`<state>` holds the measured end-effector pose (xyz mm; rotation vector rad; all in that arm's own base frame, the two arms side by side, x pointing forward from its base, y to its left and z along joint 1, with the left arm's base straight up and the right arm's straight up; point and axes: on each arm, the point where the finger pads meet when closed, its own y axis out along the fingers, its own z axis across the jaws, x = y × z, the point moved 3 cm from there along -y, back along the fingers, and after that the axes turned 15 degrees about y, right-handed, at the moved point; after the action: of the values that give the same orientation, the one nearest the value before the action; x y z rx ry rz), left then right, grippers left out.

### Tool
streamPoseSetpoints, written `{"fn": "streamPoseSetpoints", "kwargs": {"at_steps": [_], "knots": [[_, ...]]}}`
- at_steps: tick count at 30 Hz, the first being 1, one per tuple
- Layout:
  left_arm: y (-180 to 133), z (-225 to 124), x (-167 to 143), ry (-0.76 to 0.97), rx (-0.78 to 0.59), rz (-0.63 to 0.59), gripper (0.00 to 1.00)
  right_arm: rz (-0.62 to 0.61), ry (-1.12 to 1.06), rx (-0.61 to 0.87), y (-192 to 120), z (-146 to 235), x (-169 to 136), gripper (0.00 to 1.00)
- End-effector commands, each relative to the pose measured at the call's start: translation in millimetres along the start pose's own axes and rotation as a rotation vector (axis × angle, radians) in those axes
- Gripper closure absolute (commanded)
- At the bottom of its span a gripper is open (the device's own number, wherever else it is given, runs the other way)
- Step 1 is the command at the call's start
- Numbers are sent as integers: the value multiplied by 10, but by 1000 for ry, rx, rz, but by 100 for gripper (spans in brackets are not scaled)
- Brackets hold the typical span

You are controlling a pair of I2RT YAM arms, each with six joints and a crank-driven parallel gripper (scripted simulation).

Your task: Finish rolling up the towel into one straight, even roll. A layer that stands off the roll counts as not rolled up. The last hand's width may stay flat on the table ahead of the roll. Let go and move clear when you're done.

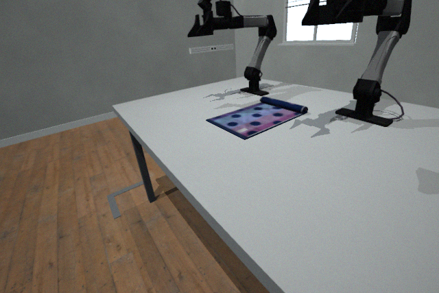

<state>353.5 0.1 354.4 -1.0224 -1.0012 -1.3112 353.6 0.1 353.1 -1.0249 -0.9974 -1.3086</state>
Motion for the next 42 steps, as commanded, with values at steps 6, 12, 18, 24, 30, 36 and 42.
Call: {"fn": "streamPoseSetpoints", "kwargs": {"at_steps": [6, 12, 18, 24, 30, 36, 42], "knots": [[-11, 14, 59, -1, 4, -16, 0, -21, -1, 5, -13, 18, 71, 0], [-11, 14, 59, -1, 4, -16, 0, -21, -1, 5, -13, 18, 71, 0], [-2, -2, -2, 1, -1, 0, 7, 1, -1, 1, -2, 1, -3, 7], [-93, -92, -77, 34, -50, 3, 6, 27, -35, 45, -99, 44, -115, 6], [-293, -295, -246, 109, -159, 9, 6, 85, -113, 142, -315, 141, -365, 6], [-472, -479, -396, 177, -257, 14, 6, 138, -183, 231, -506, 231, -590, 6], [-782, -809, -659, 297, -433, 24, 5, 232, -307, 388, -839, 396, -986, 5]]}}
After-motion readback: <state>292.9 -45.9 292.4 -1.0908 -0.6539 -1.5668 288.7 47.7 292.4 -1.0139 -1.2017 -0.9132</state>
